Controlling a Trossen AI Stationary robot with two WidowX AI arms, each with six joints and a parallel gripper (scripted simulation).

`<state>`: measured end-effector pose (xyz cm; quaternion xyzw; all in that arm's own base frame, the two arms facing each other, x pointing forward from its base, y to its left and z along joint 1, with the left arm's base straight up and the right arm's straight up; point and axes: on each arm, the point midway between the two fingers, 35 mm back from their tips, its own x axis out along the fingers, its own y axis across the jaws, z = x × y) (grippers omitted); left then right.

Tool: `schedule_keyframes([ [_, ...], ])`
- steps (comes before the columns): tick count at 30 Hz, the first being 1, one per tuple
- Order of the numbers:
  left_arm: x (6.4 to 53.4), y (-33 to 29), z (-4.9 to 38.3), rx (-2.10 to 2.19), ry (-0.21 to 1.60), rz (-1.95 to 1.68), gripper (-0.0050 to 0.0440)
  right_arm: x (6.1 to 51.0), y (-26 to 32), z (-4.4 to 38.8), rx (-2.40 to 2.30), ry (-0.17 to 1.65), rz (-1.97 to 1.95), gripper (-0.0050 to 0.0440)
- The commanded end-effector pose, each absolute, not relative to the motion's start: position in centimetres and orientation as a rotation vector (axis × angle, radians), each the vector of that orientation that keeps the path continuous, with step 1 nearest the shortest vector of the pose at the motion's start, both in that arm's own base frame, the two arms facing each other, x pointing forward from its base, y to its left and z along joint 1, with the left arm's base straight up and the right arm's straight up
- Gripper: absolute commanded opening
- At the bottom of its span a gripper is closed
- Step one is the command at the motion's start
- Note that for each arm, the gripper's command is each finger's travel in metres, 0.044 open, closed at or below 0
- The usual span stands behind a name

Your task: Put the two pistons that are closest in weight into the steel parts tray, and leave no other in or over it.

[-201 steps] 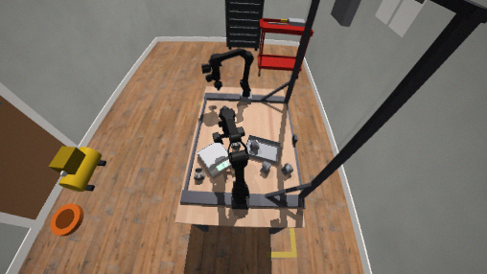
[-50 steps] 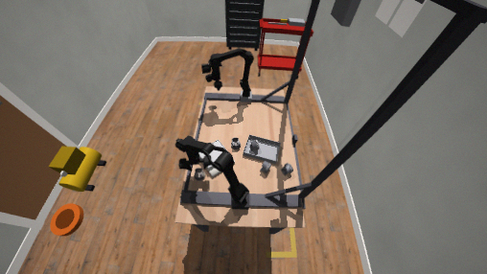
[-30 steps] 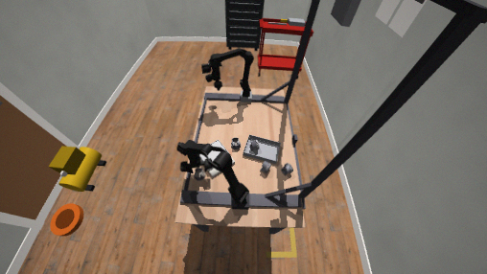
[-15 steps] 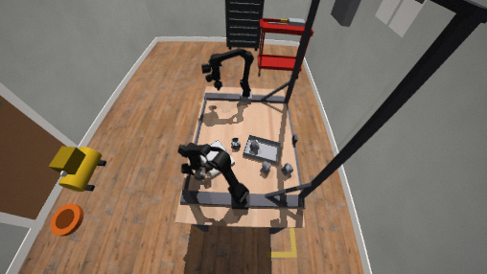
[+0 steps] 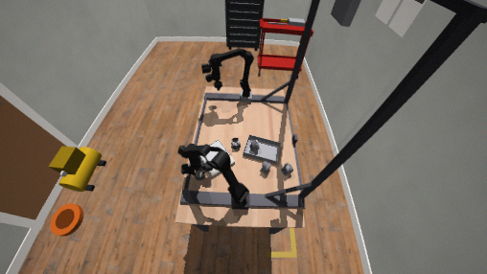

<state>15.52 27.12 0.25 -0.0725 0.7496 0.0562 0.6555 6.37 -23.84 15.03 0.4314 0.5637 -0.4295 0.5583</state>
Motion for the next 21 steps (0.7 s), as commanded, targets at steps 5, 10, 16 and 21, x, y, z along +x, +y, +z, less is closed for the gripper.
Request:
schedule_keyframes([
  [5,15.8,27.7,1.0,-0.147,1.68,0.151,0.0158,6.5,-24.3,15.9,1.0,1.302,-1.024,0.04],
  [10,15.8,27.7,1.0,-0.147,1.68,0.151,0.0158,6.5,-24.3,15.9,1.0,1.302,-1.024,0.04],
  [16,15.8,27.7,1.0,-0.147,1.68,0.151,0.0158,6.5,-24.3,15.9,1.0,1.302,-1.024,0.04],
  [21,16.0,28.1,2.1,-0.136,1.668,0.168,0.0158,6.5,-24.3,15.9,1.0,1.302,-1.024,0.04],
])
